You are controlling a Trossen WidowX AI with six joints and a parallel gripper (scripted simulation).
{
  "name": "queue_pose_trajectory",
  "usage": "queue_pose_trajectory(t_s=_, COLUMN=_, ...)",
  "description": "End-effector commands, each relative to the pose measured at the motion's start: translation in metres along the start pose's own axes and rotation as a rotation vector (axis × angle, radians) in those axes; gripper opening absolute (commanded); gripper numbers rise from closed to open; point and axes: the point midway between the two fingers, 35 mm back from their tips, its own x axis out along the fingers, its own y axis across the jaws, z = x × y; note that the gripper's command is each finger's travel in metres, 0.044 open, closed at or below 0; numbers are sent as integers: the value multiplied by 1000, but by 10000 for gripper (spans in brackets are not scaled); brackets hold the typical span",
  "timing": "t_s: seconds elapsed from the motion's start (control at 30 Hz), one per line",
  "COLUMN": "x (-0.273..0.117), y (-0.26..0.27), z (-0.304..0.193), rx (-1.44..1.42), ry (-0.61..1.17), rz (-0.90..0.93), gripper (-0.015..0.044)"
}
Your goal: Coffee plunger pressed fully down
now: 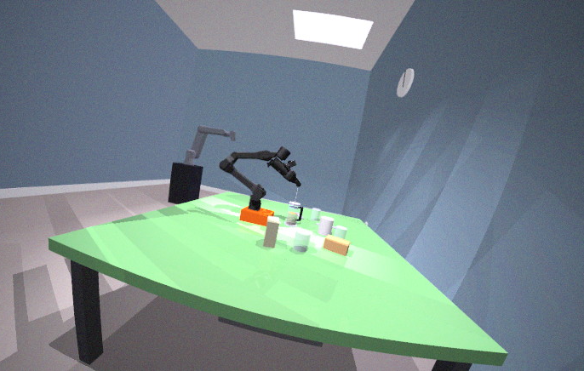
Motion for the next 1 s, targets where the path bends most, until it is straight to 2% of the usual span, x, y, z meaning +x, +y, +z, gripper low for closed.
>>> queue_pose_trajectory(t_s=0.0, x=5, y=0, z=0, rx=4, ry=2, rz=-1, gripper=414)
queue_pose_trajectory(t_s=0.37, x=5, y=0, z=0, rx=4, ry=2, rz=-1, gripper=125)
queue_pose_trajectory(t_s=0.97, x=9, y=0, z=-7, rx=4, ry=2, rz=-1, gripper=121)
